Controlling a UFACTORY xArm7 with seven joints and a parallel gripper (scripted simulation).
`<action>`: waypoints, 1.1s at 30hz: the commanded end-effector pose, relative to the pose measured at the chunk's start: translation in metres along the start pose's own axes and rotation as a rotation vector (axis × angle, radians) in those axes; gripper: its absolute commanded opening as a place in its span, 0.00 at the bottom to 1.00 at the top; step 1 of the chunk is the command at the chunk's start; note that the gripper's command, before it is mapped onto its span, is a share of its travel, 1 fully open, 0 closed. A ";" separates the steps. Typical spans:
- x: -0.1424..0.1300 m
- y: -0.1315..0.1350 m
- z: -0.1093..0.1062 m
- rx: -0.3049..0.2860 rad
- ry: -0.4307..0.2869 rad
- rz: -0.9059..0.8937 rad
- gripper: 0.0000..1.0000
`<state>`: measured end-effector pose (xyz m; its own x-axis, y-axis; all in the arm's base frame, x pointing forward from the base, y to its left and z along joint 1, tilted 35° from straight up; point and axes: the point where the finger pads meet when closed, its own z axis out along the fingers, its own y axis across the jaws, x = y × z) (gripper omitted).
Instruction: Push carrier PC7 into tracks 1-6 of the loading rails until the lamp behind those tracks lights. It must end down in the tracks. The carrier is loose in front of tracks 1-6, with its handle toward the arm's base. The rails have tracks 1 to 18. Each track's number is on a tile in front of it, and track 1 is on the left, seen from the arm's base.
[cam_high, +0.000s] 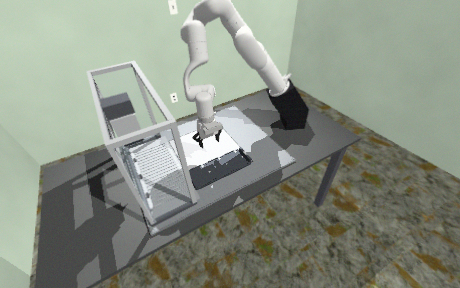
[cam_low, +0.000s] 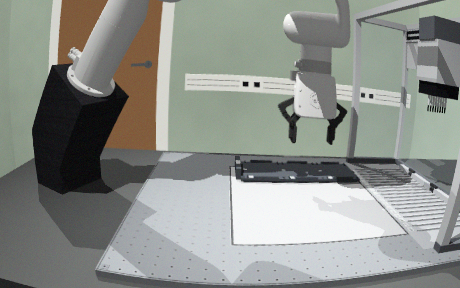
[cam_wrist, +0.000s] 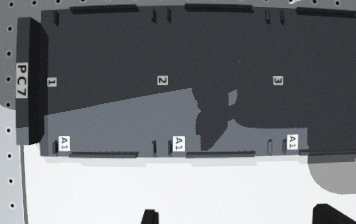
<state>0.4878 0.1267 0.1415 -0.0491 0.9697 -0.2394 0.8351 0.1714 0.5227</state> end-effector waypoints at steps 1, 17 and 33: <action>0.001 0.001 -0.010 0.000 0.002 -0.001 1.00; 0.021 0.001 -0.012 0.000 0.002 -0.001 1.00; 0.091 0.001 -0.013 0.000 0.003 -0.001 1.00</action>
<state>0.4768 0.1940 0.1355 -0.0543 0.9707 -0.2340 0.8377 0.1718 0.5184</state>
